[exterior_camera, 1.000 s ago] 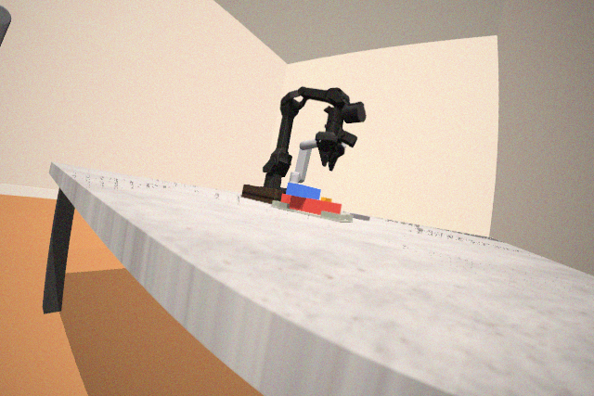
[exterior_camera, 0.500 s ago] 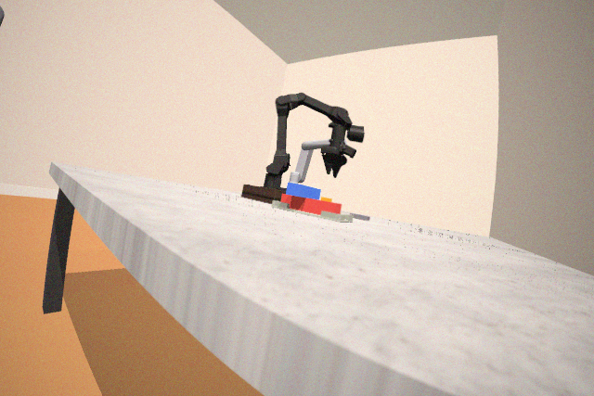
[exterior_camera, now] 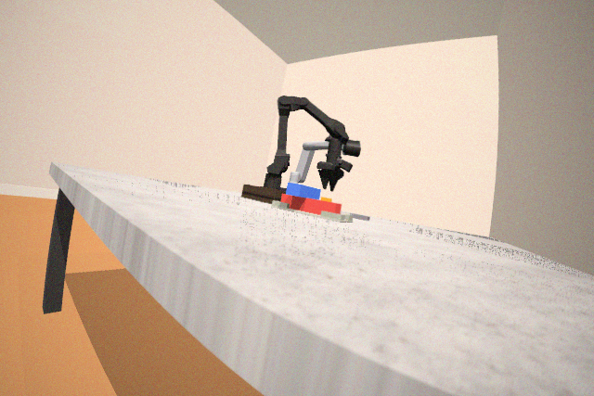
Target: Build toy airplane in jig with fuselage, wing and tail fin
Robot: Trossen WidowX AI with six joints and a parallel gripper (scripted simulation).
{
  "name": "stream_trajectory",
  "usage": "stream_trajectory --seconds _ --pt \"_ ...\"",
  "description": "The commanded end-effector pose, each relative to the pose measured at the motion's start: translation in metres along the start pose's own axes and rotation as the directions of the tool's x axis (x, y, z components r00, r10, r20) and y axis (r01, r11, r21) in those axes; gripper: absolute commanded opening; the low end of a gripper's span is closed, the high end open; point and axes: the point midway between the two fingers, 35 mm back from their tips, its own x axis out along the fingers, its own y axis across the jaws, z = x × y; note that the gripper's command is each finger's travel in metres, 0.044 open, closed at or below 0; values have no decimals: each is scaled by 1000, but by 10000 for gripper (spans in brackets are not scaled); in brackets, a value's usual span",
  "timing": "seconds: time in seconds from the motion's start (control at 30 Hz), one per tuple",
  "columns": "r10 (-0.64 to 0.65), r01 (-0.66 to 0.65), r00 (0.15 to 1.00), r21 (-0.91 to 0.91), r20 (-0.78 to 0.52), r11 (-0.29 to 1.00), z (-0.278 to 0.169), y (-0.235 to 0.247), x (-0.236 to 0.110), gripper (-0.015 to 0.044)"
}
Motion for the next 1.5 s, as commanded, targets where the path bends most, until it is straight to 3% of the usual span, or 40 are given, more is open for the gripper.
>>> stream_trajectory --seconds 0.0,1.3,1.47 --pt "-1 1 1000 3 -6 1000 -1 0 14 440" --pt "-1 1 1000 3 -7 1000 -2 -1 69 440" --pt "-1 1 1000 3 -7 1000 -2 -1 69 309"
